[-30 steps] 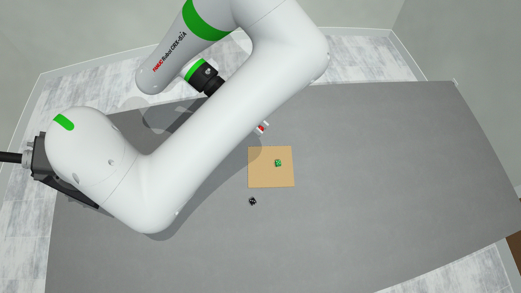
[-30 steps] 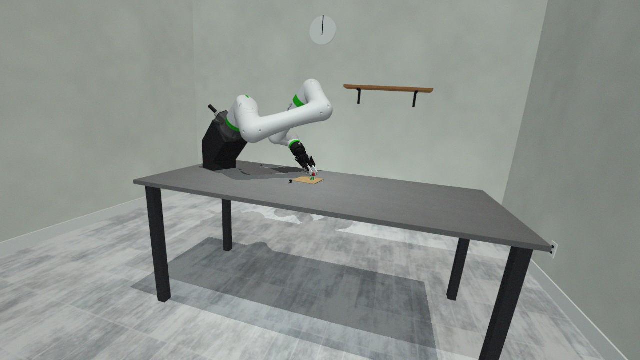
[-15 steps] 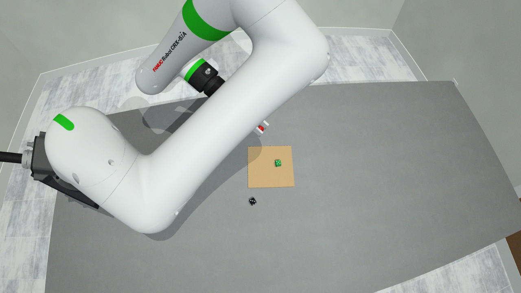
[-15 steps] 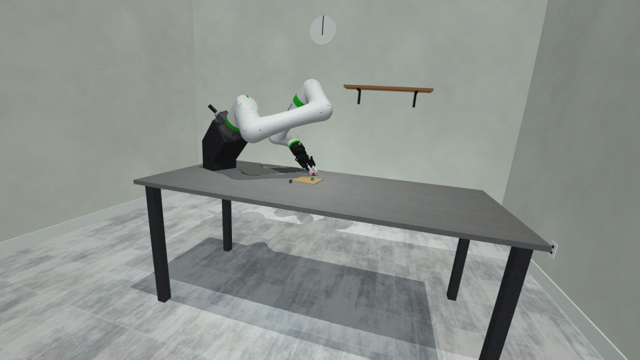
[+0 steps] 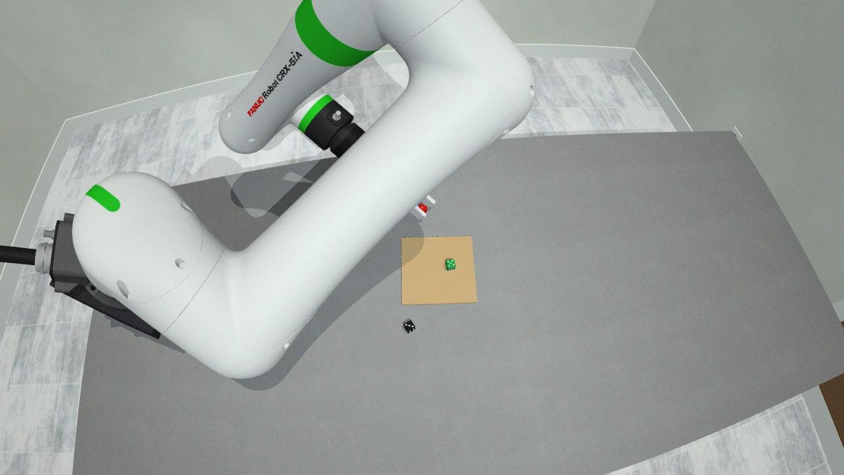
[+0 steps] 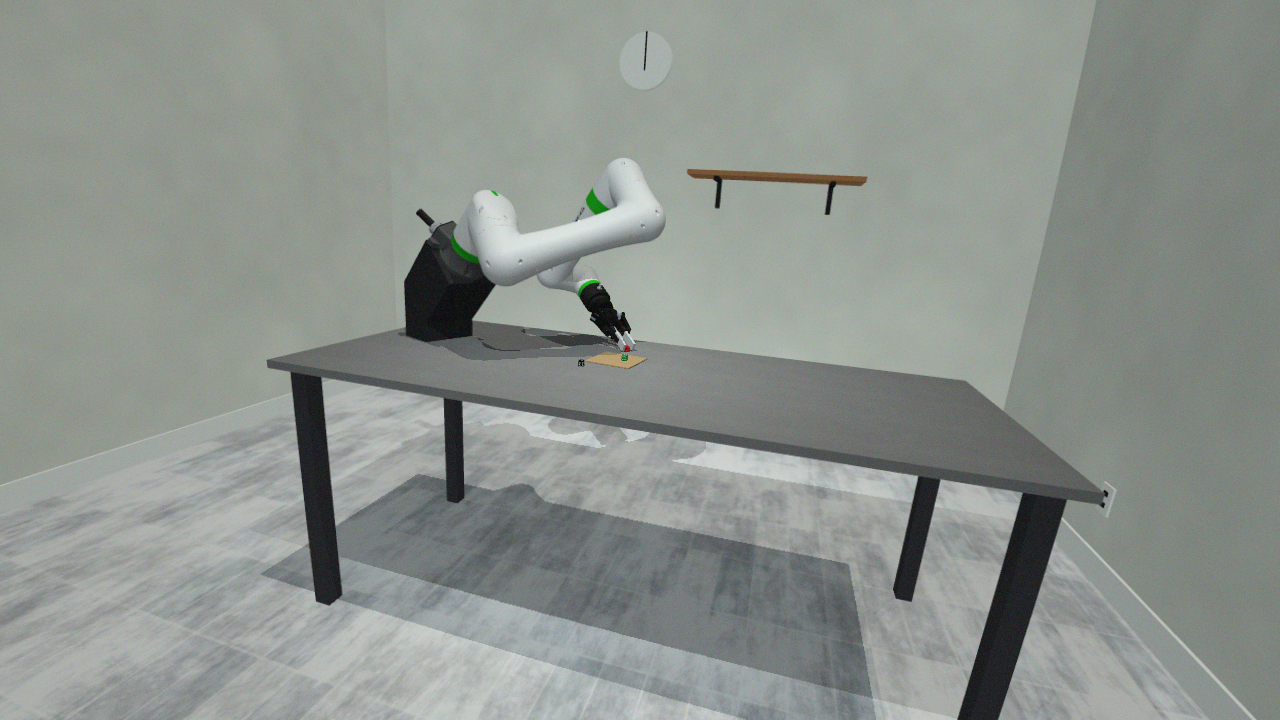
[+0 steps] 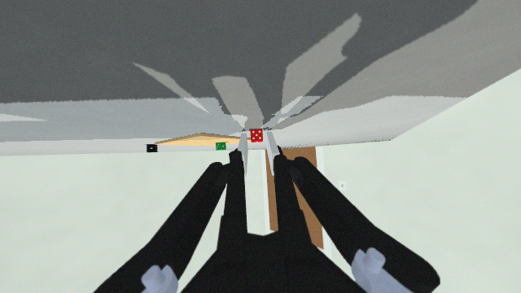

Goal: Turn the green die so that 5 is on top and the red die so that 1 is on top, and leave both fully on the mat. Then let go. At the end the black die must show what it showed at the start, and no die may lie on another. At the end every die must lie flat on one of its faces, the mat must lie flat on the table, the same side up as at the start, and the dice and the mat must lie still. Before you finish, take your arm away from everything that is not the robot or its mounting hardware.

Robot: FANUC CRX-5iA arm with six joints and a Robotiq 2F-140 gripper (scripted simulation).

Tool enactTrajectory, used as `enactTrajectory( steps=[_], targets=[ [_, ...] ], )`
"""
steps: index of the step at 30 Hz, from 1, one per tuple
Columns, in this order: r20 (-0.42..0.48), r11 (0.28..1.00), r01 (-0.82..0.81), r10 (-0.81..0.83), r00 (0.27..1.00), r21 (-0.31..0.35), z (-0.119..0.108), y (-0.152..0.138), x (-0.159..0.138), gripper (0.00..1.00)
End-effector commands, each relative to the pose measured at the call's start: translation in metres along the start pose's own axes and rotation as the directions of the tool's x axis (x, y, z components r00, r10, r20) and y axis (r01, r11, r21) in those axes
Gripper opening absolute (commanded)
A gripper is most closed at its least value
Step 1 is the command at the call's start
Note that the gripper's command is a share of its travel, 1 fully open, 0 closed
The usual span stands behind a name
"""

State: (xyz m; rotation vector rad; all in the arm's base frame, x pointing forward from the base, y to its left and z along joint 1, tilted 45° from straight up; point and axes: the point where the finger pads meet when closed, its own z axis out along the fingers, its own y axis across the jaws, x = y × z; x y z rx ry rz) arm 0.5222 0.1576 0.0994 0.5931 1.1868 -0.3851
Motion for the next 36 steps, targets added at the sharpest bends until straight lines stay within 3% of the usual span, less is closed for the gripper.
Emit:
enactTrajectory(
  steps=[1,12,22,36],
  targets=[
    [0.000,1.000,0.000,0.000,1.000,0.000,0.000,0.000,0.000,0.19],
    [0.000,1.000,0.000,0.000,1.000,0.000,-0.014,0.000,0.000,0.19],
    [0.000,1.000,0.000,0.000,1.000,0.000,-0.047,0.000,0.000,0.19],
    [0.000,1.000,0.000,0.000,1.000,0.000,-0.054,0.000,-0.008,0.19]
  ],
)
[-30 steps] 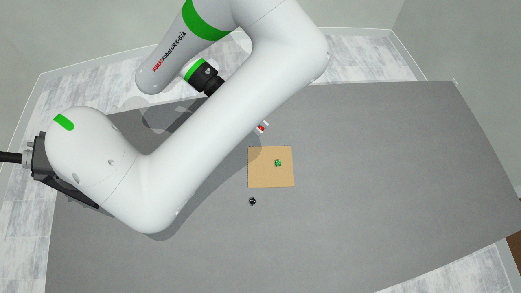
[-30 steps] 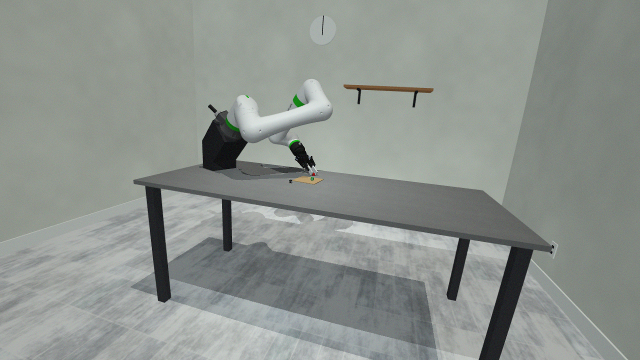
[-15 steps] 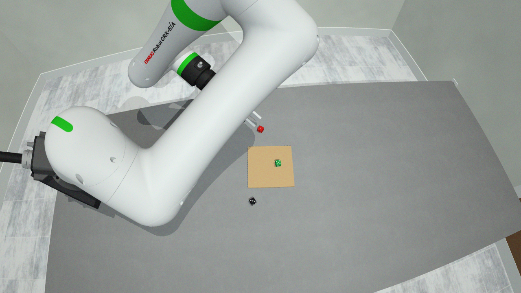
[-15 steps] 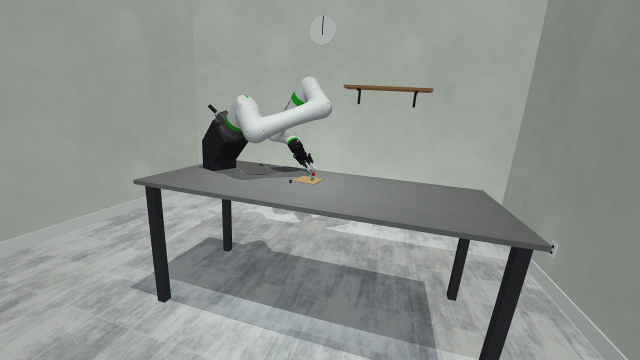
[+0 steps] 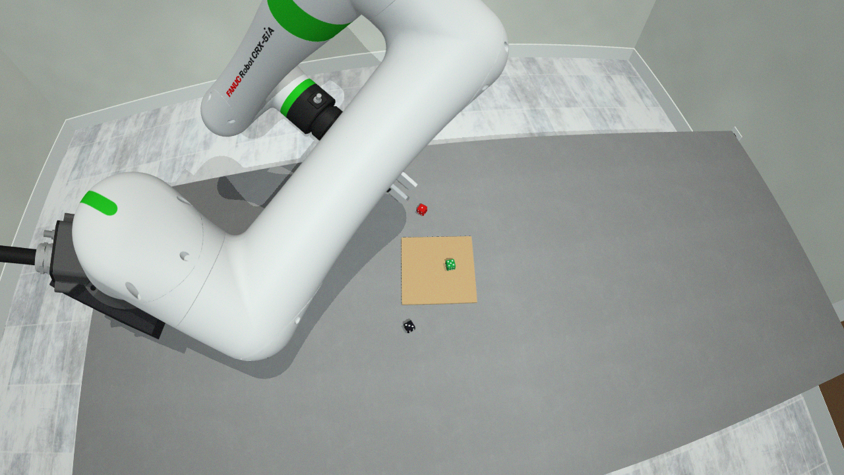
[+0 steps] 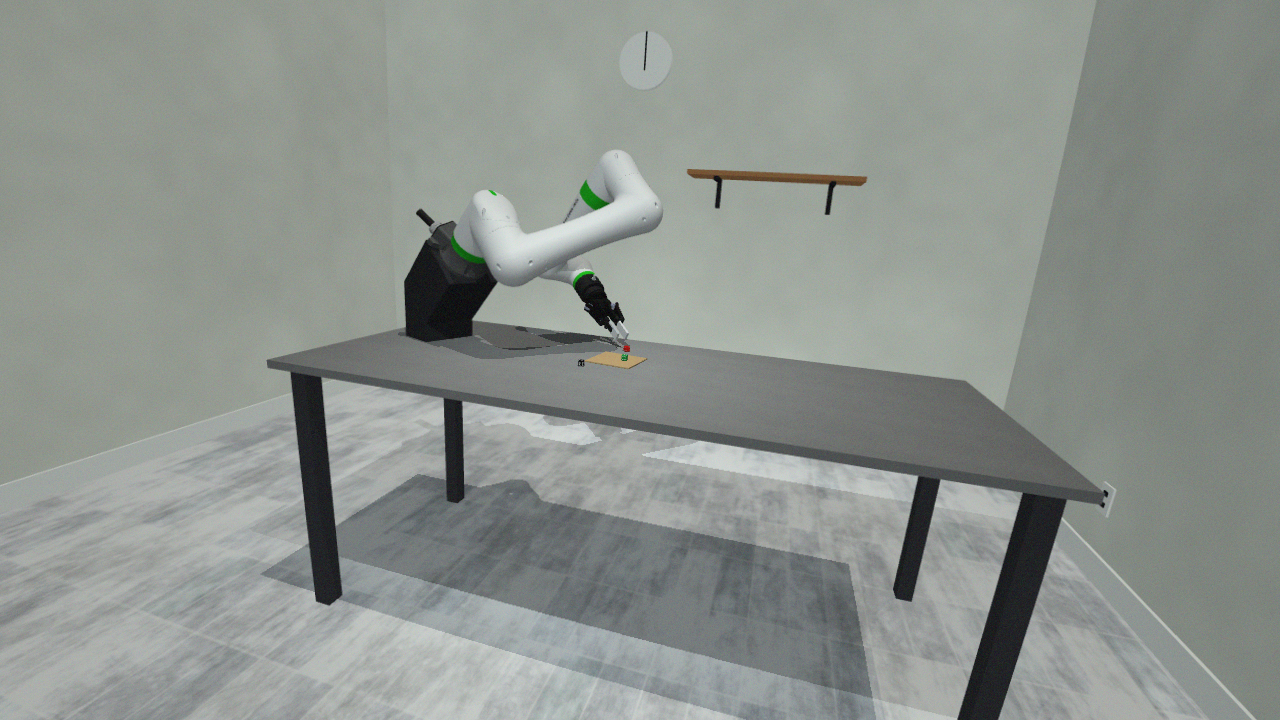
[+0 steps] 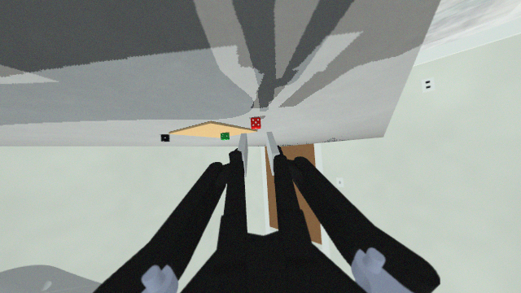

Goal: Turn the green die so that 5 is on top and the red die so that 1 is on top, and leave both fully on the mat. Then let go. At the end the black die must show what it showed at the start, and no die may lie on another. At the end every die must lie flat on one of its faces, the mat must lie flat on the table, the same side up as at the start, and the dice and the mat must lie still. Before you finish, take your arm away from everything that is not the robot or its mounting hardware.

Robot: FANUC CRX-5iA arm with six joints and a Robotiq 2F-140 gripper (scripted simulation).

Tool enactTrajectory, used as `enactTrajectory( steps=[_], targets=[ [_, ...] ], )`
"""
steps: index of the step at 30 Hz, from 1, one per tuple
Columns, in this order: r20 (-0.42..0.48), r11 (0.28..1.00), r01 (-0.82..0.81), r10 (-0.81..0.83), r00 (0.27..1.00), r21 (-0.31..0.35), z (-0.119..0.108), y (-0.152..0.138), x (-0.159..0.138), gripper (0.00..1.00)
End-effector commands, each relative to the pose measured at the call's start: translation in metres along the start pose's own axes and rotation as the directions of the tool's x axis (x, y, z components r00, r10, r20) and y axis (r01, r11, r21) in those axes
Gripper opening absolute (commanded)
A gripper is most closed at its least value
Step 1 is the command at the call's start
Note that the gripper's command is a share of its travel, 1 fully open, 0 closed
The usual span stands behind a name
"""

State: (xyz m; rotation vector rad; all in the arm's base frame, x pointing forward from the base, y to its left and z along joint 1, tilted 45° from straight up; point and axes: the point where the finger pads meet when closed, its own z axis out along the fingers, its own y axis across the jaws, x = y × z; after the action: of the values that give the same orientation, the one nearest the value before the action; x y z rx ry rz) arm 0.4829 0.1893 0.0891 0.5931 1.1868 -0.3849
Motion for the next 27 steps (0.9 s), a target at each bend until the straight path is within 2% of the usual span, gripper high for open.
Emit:
enactTrajectory(
  steps=[1,8,16,21,25,27],
  targets=[
    [0.000,1.000,0.000,0.000,1.000,0.000,-0.005,0.000,-0.008,0.19],
    [0.000,1.000,0.000,0.000,1.000,0.000,-0.019,0.000,-0.036,0.19],
    [0.000,1.000,0.000,0.000,1.000,0.000,-0.026,0.000,-0.049,0.19],
    [-0.003,1.000,0.001,-0.001,1.000,0.003,-0.026,0.000,-0.050,0.19],
    [-0.065,0.998,0.023,-0.019,0.998,0.057,-0.015,-0.006,-0.055,0.19],
    [-0.065,0.998,0.023,-0.019,0.998,0.057,-0.015,-0.006,-0.055,0.19]
  ],
)
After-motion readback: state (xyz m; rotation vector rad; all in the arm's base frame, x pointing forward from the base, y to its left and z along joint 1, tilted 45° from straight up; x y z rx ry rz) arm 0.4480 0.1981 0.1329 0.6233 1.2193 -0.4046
